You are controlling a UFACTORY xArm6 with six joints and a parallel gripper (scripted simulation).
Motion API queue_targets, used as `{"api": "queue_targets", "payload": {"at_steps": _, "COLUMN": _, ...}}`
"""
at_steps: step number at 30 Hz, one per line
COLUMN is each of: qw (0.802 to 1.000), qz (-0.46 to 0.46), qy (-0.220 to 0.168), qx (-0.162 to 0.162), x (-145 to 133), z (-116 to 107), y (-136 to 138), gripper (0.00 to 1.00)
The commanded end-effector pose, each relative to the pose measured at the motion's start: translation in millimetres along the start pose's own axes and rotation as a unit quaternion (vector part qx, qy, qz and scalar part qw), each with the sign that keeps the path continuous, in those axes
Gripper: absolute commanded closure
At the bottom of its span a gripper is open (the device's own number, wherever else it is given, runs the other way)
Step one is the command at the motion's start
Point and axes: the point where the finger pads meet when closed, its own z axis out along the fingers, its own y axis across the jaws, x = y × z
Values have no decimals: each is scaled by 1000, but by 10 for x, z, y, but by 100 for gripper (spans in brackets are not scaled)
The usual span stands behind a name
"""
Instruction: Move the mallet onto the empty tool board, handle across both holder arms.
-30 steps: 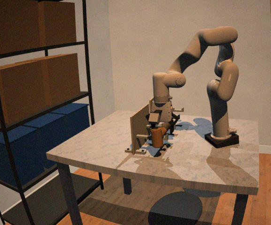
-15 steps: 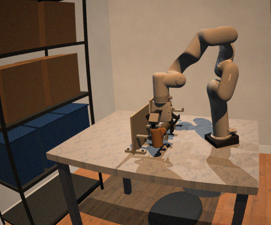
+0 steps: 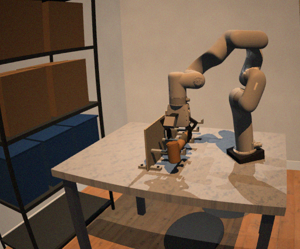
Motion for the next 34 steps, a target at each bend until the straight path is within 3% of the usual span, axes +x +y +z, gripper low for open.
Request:
{"api": "queue_targets", "payload": {"at_steps": 1, "qw": 1000, "qz": 0, "qy": 0, "qx": 0, "x": -10, "z": -368, "y": -17, "gripper": 0}}
{"api": "queue_targets", "payload": {"at_steps": 7, "qw": 1000, "qz": 0, "qy": 0, "qx": 0, "x": -12, "z": -621, "y": -21, "gripper": 0}}
{"api": "queue_targets", "payload": {"at_steps": 34, "qw": 1000, "qz": 0, "qy": 0, "qx": 0, "x": -13, "z": -623, "y": -21, "gripper": 0}}
